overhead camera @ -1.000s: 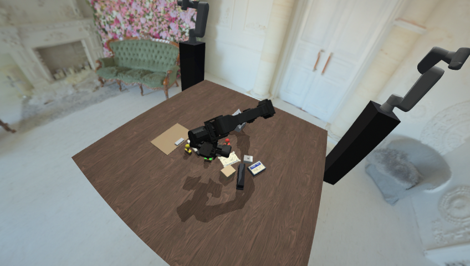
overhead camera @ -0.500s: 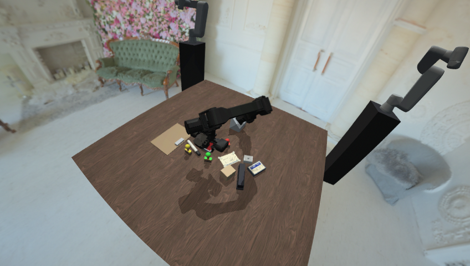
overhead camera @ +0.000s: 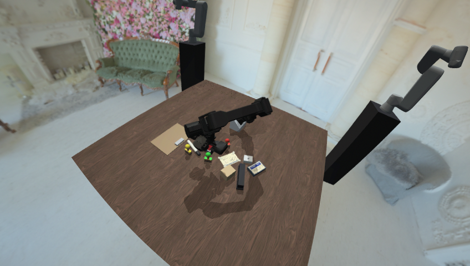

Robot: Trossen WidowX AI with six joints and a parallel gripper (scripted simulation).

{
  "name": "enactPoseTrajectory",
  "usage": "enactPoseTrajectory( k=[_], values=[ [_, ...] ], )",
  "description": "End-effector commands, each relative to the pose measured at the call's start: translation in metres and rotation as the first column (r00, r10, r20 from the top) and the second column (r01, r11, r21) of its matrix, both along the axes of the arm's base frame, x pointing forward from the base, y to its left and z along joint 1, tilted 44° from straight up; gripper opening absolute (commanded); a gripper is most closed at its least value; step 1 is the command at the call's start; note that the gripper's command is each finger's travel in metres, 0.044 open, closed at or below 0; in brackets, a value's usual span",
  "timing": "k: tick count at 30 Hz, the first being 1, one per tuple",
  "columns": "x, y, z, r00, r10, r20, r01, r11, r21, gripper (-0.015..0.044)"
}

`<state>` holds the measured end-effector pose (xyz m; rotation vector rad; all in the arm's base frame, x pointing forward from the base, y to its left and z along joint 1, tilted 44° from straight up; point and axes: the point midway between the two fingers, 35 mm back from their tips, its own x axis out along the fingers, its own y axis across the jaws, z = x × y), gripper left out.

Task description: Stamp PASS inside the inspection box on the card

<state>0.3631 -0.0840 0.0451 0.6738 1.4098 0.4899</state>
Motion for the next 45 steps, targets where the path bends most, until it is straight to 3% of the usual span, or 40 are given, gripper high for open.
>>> enactPoseTrajectory(
  k=[1,39,45],
  values=[
    [0.000,0.007,-0.008,1.000,-0.002,-0.009,0.002,1.000,0.007,0.0220],
    [0.004,0.041,-0.043,1.000,-0.002,-0.008,0.002,1.000,0.010,0.0220],
    [0.005,0.040,-0.041,1.000,0.002,-0.002,-0.002,1.000,0.005,0.0180]
  ],
)
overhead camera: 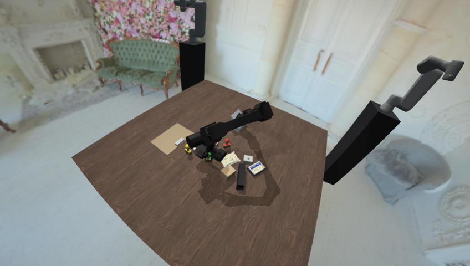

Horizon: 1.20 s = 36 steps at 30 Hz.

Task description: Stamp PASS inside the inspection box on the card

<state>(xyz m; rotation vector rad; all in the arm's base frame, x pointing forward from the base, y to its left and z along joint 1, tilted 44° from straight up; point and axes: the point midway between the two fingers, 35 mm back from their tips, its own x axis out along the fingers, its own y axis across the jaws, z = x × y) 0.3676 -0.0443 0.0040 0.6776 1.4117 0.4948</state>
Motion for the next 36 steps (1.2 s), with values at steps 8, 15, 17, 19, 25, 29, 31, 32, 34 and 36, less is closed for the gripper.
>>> enactPoseTrajectory(
  k=[8,15,17,19,25,29,31,32,34,36],
  values=[
    [0.0002,0.0000,0.0002,1.000,0.000,0.001,0.000,1.000,0.000,0.0127],
    [0.0002,0.0000,0.0002,1.000,0.000,0.001,0.000,1.000,0.000,0.0080],
    [0.0002,-0.0003,0.0004,1.000,0.000,0.001,0.000,1.000,0.000,0.0028],
    [0.0002,-0.0009,0.0010,1.000,0.000,0.001,0.000,1.000,0.000,0.0000],
    [0.0001,-0.0030,0.0030,1.000,0.000,0.000,0.000,1.000,-0.001,0.0000],
    [0.0001,-0.0045,0.0043,1.000,0.000,0.000,0.000,1.000,-0.001,0.0000],
    [0.0001,-0.0052,0.0049,1.000,0.000,0.000,0.000,1.000,-0.001,0.0000],
    [0.0000,-0.0055,0.0053,1.000,0.000,0.000,0.000,1.000,-0.001,0.0000],
    [0.0000,-0.0062,0.0059,1.000,0.000,0.000,0.000,1.000,-0.001,0.0000],
    [0.0000,-0.0069,0.0066,1.000,0.000,0.000,0.000,1.000,-0.001,0.0000]
  ],
)
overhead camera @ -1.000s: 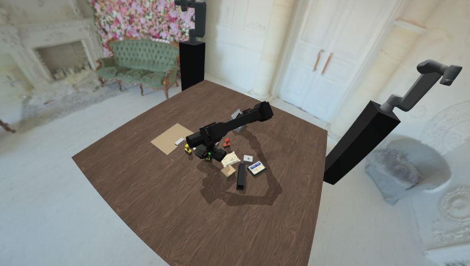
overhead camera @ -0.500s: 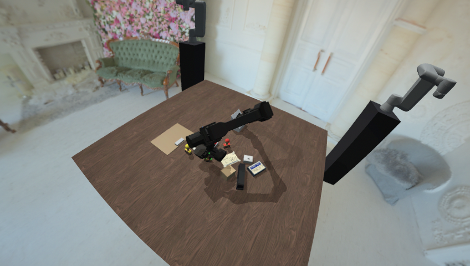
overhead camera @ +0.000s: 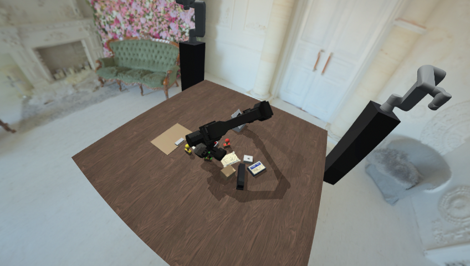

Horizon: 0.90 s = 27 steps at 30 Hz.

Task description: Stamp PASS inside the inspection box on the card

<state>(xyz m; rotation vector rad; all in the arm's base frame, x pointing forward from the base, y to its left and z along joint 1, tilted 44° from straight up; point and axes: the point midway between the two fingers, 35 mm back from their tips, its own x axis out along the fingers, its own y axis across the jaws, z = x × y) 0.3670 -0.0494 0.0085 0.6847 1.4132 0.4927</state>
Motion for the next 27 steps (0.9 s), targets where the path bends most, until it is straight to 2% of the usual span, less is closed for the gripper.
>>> enactPoseTrajectory(
  k=[1,27],
  values=[
    [0.0005,-0.0022,0.0024,1.000,0.004,0.004,-0.004,1.000,-0.005,0.0000],
    [-0.0002,-0.0112,0.0111,1.000,0.004,0.004,-0.004,1.000,-0.005,0.0000]
  ],
)
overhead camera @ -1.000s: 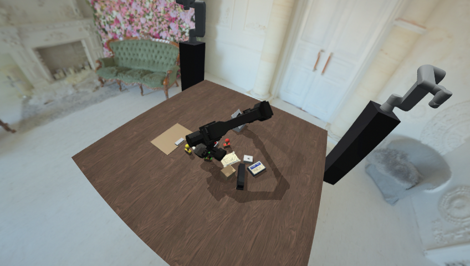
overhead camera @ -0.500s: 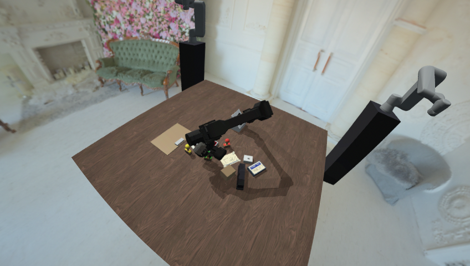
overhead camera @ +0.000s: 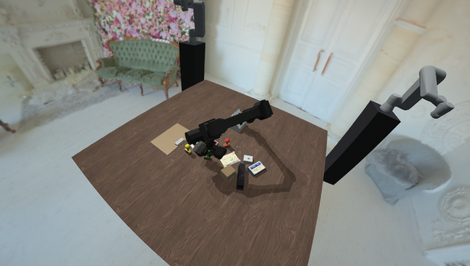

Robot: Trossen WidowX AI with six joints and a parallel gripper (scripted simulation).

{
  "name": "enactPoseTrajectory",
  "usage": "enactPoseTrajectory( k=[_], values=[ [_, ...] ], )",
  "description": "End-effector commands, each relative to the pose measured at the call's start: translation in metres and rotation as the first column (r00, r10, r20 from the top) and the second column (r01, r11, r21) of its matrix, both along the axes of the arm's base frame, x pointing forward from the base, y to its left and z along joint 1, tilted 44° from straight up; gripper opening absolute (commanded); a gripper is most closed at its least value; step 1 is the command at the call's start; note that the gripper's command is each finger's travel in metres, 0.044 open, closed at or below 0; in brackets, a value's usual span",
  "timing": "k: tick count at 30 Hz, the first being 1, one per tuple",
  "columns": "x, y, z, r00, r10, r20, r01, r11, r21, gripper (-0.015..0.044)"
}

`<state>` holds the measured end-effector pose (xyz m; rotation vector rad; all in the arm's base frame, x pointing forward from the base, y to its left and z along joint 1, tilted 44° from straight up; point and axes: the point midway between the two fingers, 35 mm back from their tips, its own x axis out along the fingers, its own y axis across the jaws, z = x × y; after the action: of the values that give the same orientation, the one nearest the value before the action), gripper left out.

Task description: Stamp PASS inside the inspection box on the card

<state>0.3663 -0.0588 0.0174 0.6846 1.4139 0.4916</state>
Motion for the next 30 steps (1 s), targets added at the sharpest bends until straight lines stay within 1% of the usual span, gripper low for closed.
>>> enactPoseTrajectory(
  k=[1,30],
  values=[
    [0.000,-0.002,0.003,1.000,0.005,0.005,-0.004,1.000,-0.005,0.0000],
    [-0.001,-0.012,0.013,1.000,0.004,0.004,-0.004,1.000,-0.005,0.0000]
  ],
)
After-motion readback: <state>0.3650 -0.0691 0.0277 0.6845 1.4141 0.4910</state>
